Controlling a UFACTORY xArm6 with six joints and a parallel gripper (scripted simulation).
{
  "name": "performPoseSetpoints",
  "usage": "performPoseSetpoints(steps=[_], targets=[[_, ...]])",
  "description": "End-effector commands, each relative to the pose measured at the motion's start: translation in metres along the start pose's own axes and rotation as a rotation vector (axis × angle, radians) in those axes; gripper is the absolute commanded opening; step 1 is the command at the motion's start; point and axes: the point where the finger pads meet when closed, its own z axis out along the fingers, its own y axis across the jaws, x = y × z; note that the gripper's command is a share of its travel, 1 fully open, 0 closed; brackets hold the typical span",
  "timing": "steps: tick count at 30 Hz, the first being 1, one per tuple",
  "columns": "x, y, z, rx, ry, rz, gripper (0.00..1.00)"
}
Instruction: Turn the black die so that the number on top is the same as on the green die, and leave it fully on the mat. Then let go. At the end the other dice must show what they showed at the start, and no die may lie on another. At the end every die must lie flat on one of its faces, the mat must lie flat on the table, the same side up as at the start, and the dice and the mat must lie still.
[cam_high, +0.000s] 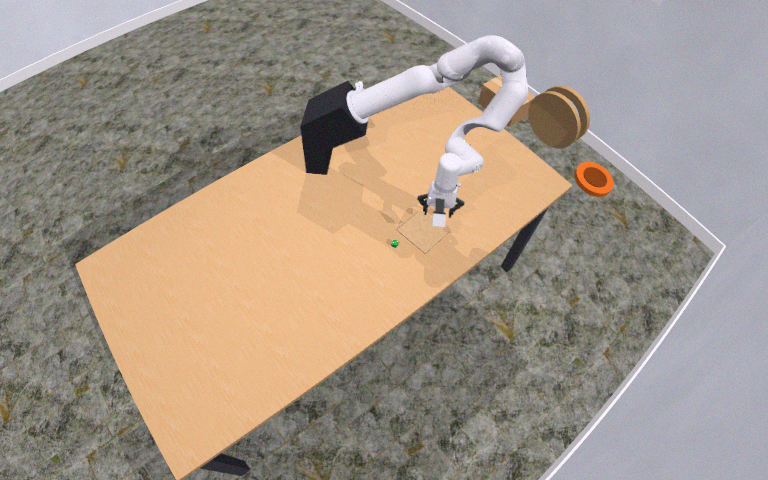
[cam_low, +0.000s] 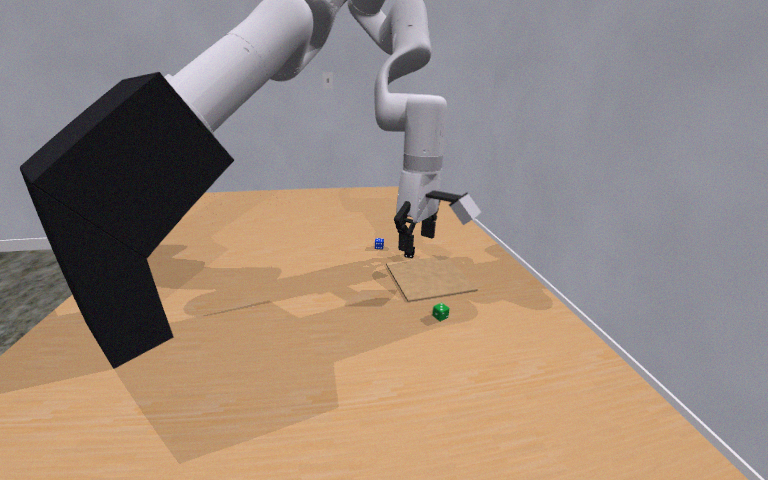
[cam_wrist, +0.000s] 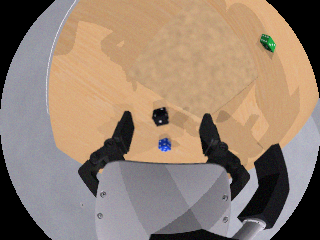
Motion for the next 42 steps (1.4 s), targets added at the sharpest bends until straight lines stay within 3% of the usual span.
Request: performPoseSetpoints(steps=[1, 33, 42], targets=[[0.000, -0.001, 0.000, 0.001, 0.001, -0.001, 1.00], [0.000, -0.001, 0.000, 0.001, 0.001, -0.001, 1.00], [-0.037, 0.003, 0.000, 0.001, 0.001, -0.001, 1.00]])
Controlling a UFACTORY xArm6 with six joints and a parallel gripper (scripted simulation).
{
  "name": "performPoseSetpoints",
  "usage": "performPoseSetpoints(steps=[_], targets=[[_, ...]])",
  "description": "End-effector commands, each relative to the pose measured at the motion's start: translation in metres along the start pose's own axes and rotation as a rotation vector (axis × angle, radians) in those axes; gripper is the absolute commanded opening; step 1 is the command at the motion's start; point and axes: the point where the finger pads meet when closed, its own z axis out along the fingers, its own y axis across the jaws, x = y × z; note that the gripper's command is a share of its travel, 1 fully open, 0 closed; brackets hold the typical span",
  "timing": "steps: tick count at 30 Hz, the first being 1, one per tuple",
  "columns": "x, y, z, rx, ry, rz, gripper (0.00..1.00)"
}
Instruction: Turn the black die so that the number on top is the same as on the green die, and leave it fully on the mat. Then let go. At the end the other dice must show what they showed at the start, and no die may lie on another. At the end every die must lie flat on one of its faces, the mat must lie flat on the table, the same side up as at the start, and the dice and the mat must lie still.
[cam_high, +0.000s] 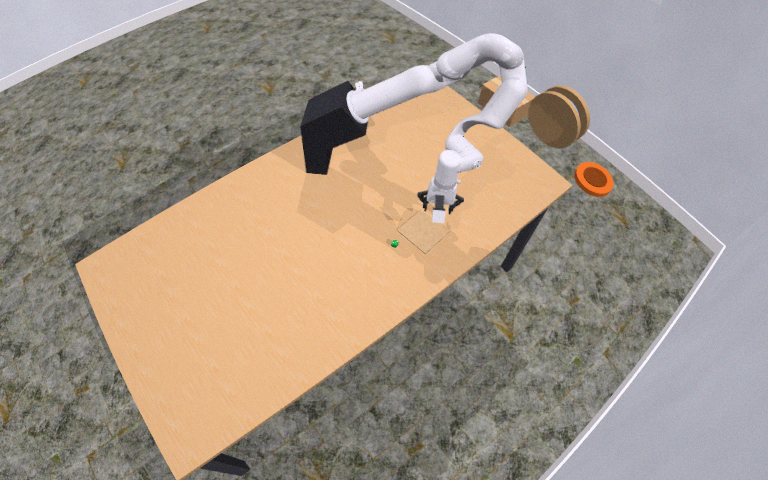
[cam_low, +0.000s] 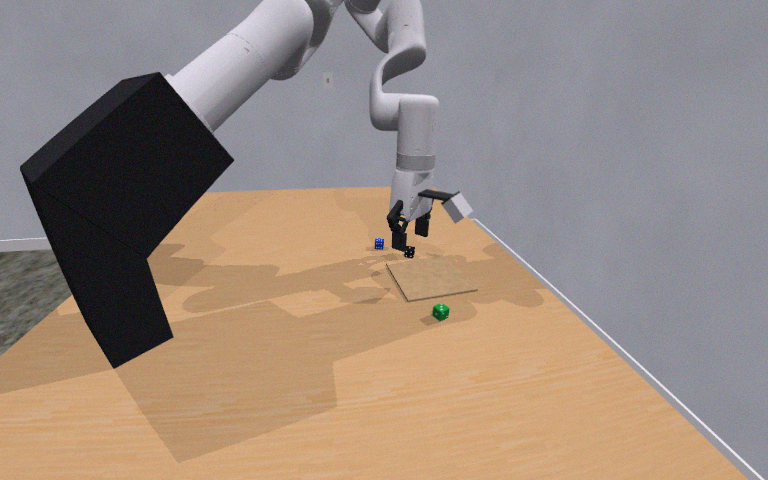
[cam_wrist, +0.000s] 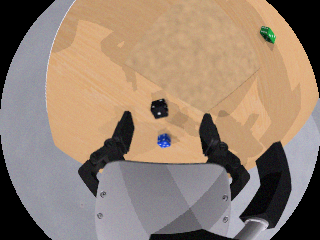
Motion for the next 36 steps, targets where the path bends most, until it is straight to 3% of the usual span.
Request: performPoseSetpoints(steps=[1, 12, 36], targets=[[-0.027, 0.002, 0.000, 0.001, 0.003, -0.001, 1.00], [-0.062, 0.005, 0.000, 0.001, 0.003, -0.001, 1.00], [-0.063, 0.005, 0.000, 0.001, 0.003, -0.001, 1.00]])
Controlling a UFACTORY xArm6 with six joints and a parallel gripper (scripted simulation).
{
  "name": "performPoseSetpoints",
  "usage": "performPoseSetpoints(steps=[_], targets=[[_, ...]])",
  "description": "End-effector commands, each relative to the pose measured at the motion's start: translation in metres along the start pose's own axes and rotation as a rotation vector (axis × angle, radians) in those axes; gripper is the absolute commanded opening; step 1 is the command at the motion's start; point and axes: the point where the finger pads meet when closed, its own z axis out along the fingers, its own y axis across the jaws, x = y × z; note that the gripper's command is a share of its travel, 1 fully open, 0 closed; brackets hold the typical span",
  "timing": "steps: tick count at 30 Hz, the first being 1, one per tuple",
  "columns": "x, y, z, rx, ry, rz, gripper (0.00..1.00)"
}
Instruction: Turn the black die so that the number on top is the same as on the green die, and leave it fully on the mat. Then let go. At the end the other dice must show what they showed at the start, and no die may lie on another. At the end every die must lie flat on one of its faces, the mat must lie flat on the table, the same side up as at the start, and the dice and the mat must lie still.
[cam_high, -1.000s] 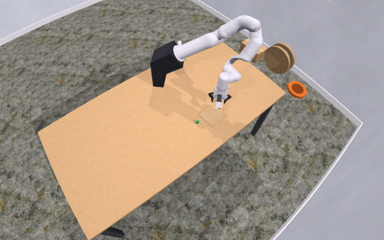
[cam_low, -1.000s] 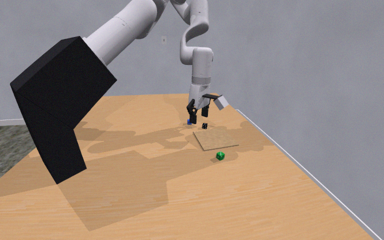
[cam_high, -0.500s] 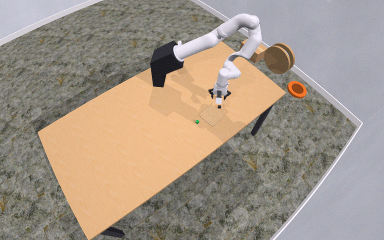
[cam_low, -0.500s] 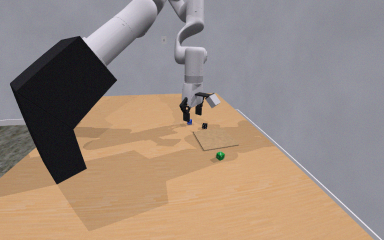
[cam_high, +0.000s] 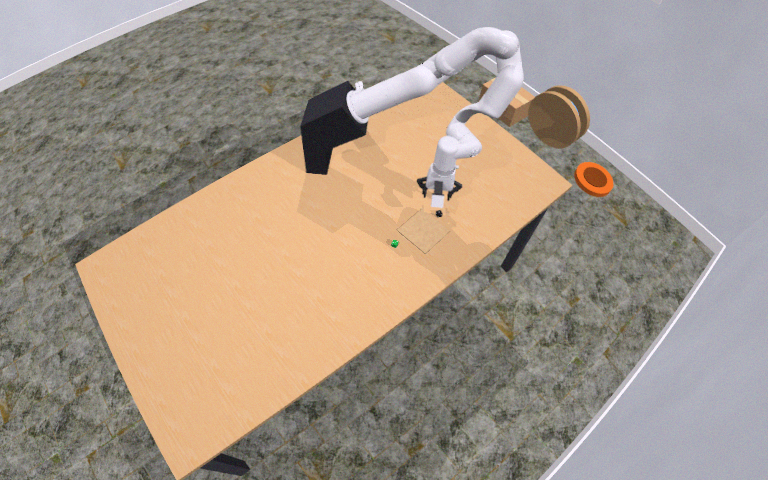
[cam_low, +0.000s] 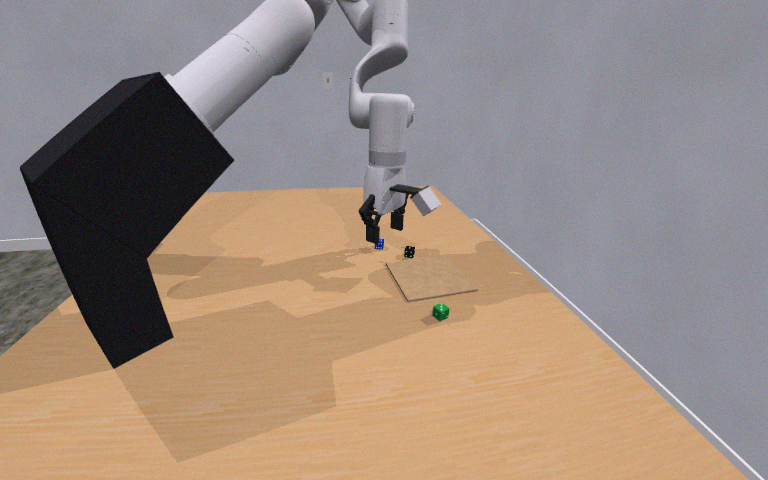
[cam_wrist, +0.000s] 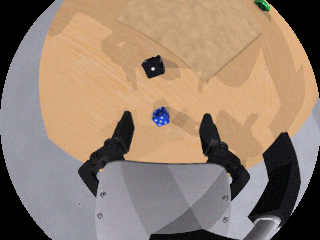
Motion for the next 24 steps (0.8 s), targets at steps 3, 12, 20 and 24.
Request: performPoseSetpoints(steps=[3, 12, 20, 24], targets=[[0.0002, -0.0002, -0.0002, 0.000, 0.001, 0.000, 1.00], [0.0002, -0.0002, -0.0002, 0.000, 0.001, 0.000, 1.00], [0.0002, -0.0002, -0.0003, 0.000, 0.001, 0.000, 1.00], [0.0002, -0.0002, -0.0046, 0.000, 0.001, 0.000, 1.00]])
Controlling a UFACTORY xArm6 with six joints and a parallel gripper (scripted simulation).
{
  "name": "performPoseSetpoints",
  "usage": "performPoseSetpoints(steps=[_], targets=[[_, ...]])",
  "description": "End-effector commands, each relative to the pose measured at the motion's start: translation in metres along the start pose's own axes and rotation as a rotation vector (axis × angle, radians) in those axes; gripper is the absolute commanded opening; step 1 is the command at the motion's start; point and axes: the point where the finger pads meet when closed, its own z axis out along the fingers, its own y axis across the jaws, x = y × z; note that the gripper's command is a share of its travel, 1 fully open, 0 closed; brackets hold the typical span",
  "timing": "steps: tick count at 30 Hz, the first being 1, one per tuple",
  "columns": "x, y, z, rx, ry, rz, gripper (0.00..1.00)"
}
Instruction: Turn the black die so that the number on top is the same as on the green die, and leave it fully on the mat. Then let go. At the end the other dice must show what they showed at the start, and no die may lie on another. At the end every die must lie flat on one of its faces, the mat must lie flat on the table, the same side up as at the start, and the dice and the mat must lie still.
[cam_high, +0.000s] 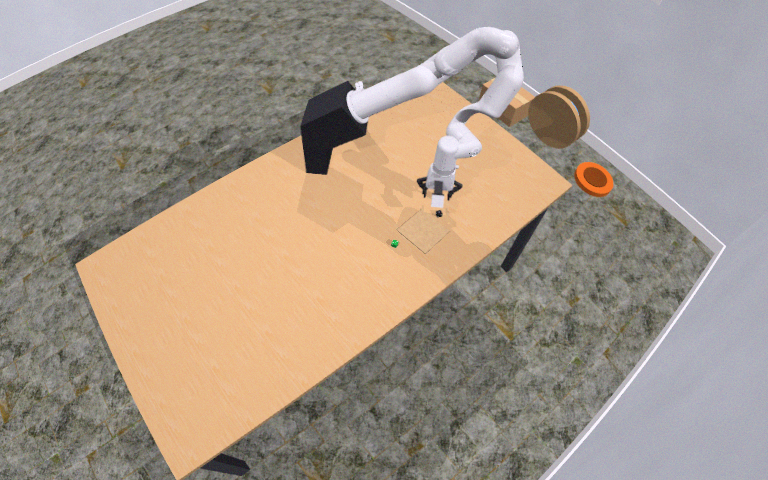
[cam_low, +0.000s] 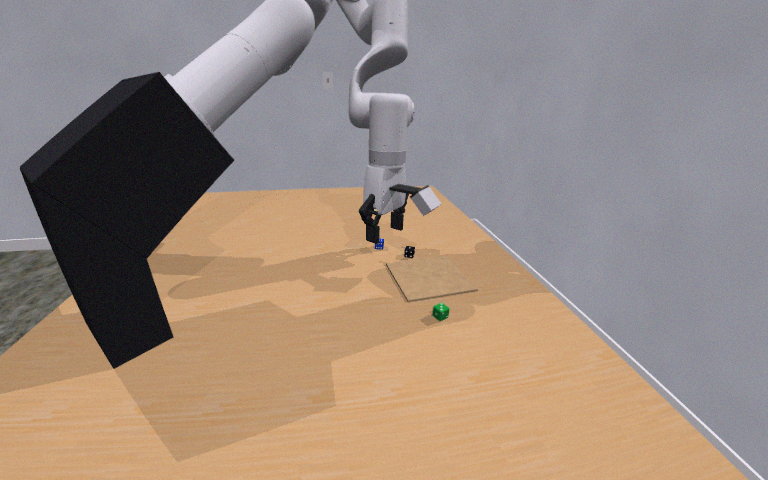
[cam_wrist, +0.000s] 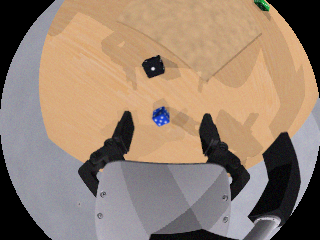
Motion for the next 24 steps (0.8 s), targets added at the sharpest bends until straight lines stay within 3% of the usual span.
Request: performPoseSetpoints(steps=[1, 11, 24], targets=[[0.000, 0.000, -0.007, 0.000, 0.001, 0.000, 1.00], [0.000, 0.000, -0.062, 0.000, 0.001, 0.000, 1.00], [0.000, 0.000, -0.105, 0.001, 0.001, 0.000, 1.00]])
